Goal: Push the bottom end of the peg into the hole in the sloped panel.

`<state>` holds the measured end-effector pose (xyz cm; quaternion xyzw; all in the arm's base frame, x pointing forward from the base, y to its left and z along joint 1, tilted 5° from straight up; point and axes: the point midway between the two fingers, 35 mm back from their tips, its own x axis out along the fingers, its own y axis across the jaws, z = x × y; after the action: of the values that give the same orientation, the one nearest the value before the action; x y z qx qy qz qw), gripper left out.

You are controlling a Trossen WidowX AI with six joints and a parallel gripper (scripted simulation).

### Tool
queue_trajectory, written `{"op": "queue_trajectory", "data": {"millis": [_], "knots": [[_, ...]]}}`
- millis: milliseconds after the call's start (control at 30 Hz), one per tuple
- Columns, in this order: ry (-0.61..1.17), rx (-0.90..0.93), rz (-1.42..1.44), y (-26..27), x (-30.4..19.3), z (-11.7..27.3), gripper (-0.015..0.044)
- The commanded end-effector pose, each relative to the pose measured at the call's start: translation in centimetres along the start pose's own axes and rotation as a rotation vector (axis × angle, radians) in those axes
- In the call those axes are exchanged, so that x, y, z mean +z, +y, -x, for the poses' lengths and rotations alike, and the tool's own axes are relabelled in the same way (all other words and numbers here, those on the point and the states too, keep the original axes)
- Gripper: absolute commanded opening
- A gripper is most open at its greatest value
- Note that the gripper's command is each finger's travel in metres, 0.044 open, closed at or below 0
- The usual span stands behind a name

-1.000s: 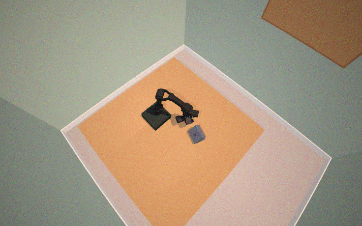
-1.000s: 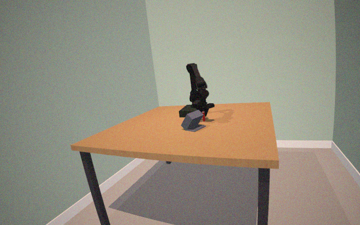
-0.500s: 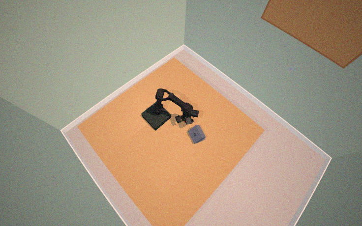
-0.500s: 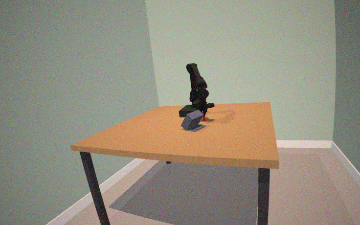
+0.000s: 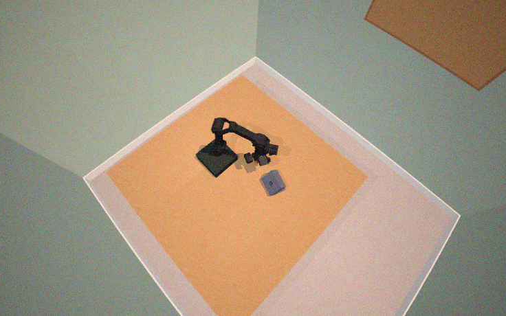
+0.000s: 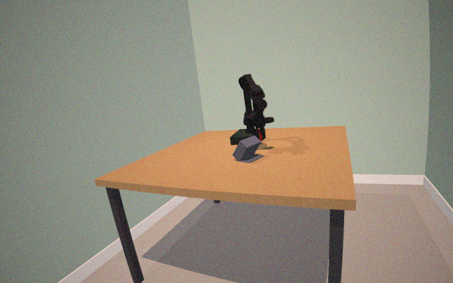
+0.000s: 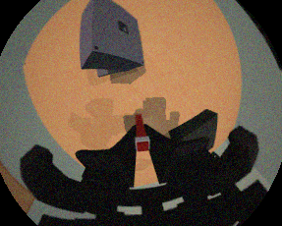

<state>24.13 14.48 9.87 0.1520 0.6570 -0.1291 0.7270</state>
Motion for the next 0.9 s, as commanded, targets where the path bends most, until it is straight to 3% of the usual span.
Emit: {"op": "queue_trajectory", "data": {"millis": [0, 867], "knots": [[-0.002, 0.008, -0.003, 0.0, 0.0, 1.6, 0.0000], [0.084, 0.052, -0.158, -0.4, 1.5, 1.6, 0.0000]]}}
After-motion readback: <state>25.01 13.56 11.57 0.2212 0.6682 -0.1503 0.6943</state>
